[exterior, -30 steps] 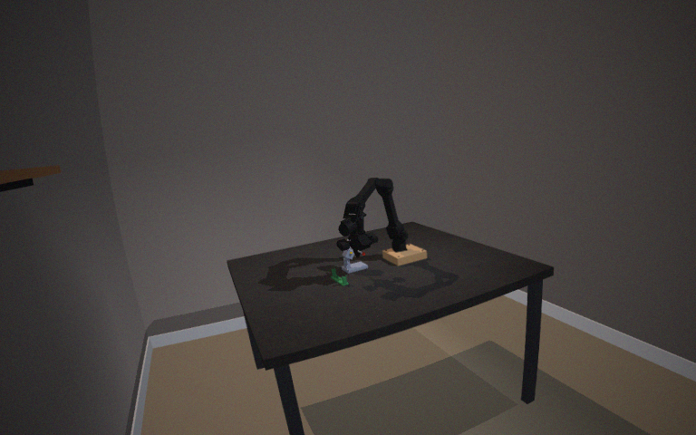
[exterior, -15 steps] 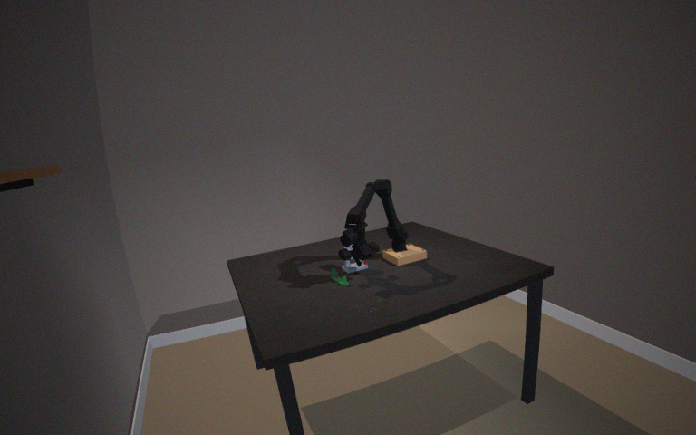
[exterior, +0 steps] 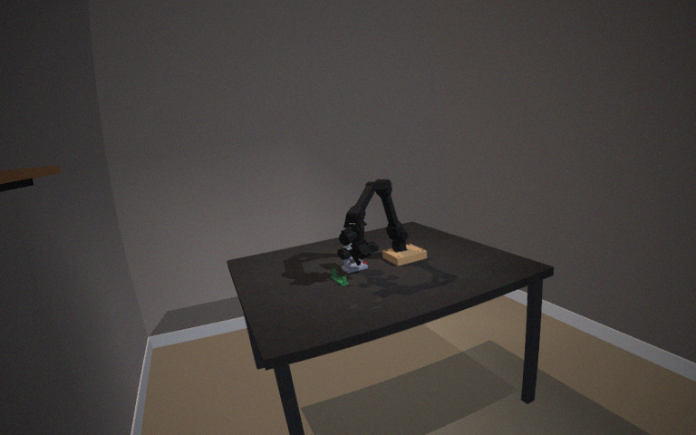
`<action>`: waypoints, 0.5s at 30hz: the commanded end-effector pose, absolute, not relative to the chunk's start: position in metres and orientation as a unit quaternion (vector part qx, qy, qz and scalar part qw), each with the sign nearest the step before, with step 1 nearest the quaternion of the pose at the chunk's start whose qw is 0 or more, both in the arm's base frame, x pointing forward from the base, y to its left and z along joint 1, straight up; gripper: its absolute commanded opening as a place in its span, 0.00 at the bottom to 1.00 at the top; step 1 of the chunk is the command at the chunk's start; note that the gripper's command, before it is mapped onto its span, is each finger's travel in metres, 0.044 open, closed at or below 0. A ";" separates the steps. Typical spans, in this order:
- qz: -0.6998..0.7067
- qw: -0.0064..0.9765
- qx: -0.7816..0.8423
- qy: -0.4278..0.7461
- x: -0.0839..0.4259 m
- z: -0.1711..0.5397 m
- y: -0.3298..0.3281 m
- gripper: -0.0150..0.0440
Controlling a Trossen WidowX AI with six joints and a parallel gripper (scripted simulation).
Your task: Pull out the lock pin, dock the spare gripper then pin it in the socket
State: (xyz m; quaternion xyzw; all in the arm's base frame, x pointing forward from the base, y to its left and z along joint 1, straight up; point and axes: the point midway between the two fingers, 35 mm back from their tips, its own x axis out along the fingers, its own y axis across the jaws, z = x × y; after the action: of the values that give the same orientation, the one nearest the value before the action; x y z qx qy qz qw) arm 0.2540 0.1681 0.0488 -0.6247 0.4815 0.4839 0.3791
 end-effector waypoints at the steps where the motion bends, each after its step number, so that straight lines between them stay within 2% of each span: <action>1: 0.485 0.380 -0.625 0.480 0.254 0.049 0.165 0.25; 15: 0.487 0.378 -0.623 0.482 0.258 0.049 0.156 0.25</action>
State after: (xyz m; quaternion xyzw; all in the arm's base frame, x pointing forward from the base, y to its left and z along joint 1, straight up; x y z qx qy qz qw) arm 0.2564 0.1583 0.0483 -0.6235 0.4830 0.4858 0.3768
